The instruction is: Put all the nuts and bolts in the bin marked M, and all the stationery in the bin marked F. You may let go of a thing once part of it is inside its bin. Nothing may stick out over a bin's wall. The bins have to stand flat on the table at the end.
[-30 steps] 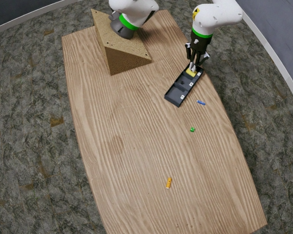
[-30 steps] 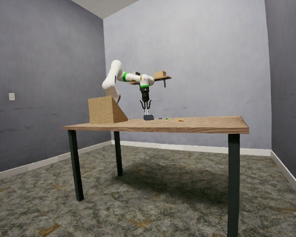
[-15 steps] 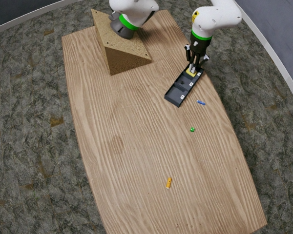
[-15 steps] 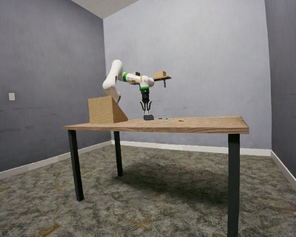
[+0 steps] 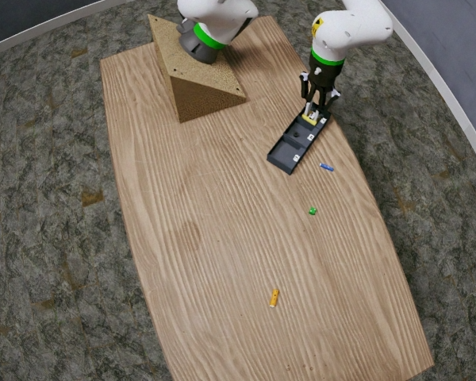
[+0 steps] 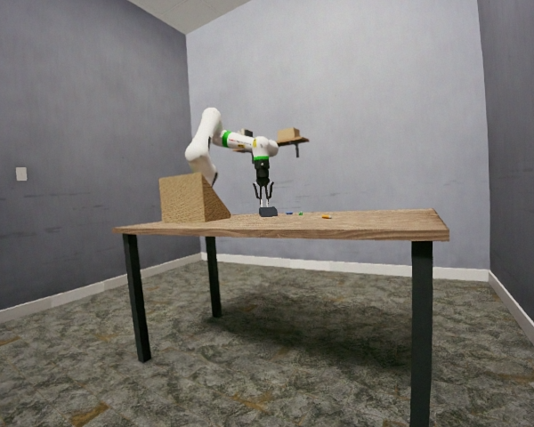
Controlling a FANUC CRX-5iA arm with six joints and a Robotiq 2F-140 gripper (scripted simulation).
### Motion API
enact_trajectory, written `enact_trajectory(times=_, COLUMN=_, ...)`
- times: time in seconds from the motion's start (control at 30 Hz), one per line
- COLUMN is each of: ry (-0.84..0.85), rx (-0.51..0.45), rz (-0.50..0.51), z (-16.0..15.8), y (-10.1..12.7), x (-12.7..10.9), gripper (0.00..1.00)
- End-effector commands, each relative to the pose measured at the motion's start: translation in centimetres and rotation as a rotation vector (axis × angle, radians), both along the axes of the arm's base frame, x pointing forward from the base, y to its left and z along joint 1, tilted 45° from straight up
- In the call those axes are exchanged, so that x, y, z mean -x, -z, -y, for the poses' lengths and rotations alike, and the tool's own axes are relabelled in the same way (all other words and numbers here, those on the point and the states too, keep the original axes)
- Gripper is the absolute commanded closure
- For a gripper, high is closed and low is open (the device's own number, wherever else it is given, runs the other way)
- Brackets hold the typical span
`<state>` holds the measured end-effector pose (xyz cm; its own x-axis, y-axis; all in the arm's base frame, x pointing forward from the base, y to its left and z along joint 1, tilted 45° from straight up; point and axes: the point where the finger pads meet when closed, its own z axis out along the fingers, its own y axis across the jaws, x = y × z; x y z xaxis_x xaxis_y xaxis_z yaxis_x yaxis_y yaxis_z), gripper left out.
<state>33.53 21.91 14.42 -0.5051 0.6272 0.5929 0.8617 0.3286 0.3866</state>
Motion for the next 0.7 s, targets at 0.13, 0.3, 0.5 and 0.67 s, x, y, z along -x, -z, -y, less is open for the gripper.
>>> enact_trajectory(times=0.13, ry=0.000, rx=0.000, rz=0.000, z=0.0, y=0.0, x=0.0, gripper=0.74)
enact_trajectory(times=0.3, ry=0.000, rx=0.000, rz=0.000, z=0.1, y=-0.1, x=0.0, gripper=0.74)
enact_trajectory(times=0.5, ry=0.000, rx=0.000, rz=0.000, z=0.7, y=-0.7, x=0.0, gripper=0.74)
enact_trajectory(times=0.67, ry=0.000, rx=0.000, rz=0.000, z=1.1, y=-1.1, x=0.1, gripper=0.74)
